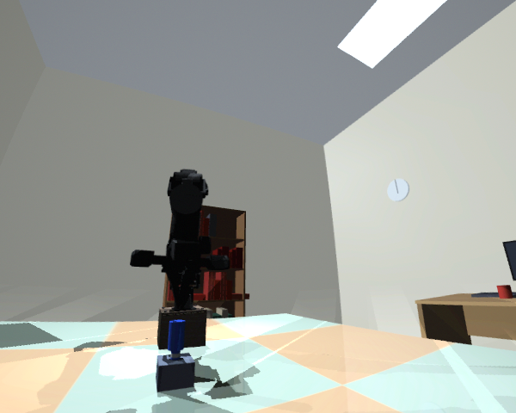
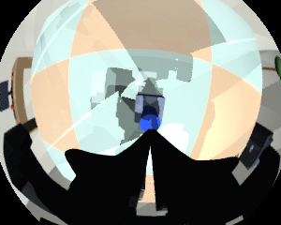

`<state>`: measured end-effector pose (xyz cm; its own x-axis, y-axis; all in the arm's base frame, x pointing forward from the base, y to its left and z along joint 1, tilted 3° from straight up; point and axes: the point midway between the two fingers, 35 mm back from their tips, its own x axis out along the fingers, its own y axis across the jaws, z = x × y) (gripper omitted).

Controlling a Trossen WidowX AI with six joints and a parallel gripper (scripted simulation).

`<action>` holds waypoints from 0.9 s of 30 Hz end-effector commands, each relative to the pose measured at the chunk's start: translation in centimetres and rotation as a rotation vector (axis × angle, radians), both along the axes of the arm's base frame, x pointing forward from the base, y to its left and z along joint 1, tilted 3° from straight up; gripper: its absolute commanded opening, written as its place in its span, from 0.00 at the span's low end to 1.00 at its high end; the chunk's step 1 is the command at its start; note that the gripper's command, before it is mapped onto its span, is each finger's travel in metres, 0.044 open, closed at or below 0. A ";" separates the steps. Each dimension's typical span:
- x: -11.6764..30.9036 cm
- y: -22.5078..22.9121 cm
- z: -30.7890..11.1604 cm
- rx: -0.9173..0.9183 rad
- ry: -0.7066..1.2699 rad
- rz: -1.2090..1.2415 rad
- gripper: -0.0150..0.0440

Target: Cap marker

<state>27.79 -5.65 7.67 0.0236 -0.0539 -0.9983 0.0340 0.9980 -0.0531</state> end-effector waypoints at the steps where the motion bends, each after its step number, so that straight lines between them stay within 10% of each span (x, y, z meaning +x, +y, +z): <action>1: -0.2 0.0 -0.7 0.002 0.006 0.005 0.25; 27: 0.2 -0.2 -3.1 -0.001 -0.004 0.000 0.25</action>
<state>27.97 -5.85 4.44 0.0278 -0.0546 -0.9981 0.0342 0.9980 -0.0537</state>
